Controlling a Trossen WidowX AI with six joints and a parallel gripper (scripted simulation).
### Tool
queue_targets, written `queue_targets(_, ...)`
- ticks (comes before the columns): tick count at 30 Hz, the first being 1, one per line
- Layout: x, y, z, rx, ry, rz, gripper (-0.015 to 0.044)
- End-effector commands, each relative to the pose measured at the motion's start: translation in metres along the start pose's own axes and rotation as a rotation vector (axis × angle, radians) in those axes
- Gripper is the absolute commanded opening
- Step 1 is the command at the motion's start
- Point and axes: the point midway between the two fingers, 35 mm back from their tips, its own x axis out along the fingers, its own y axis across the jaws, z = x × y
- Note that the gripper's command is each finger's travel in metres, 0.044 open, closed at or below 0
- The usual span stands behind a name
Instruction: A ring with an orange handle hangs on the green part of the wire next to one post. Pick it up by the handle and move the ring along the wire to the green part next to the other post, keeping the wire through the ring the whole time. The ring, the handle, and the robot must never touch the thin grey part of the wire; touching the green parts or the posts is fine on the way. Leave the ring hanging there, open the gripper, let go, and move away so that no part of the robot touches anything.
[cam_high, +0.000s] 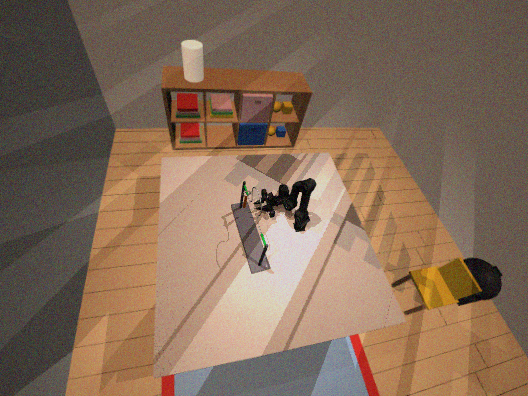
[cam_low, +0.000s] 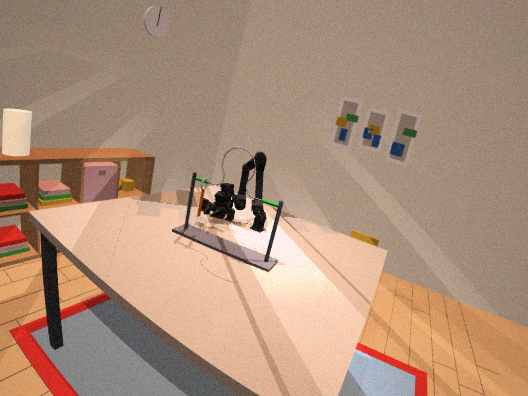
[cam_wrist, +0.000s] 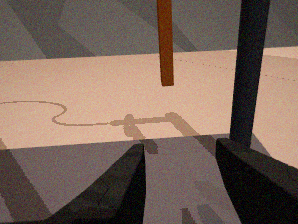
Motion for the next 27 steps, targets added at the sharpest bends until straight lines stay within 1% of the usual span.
queue_targets(1, 0.015, -0.002, 0.017, -0.005, -0.004, -0.003, 0.0160)
queue_targets(6, 0.030, 0.001, 0.037, -0.004, -0.010, -0.003, 0.0160)
queue_targets(13, 0.030, -0.001, 0.038, -0.004, -0.010, -0.003, 0.0160)
queue_targets(27, 0.049, -0.003, 0.039, -0.005, -0.010, -0.003, 0.0160)
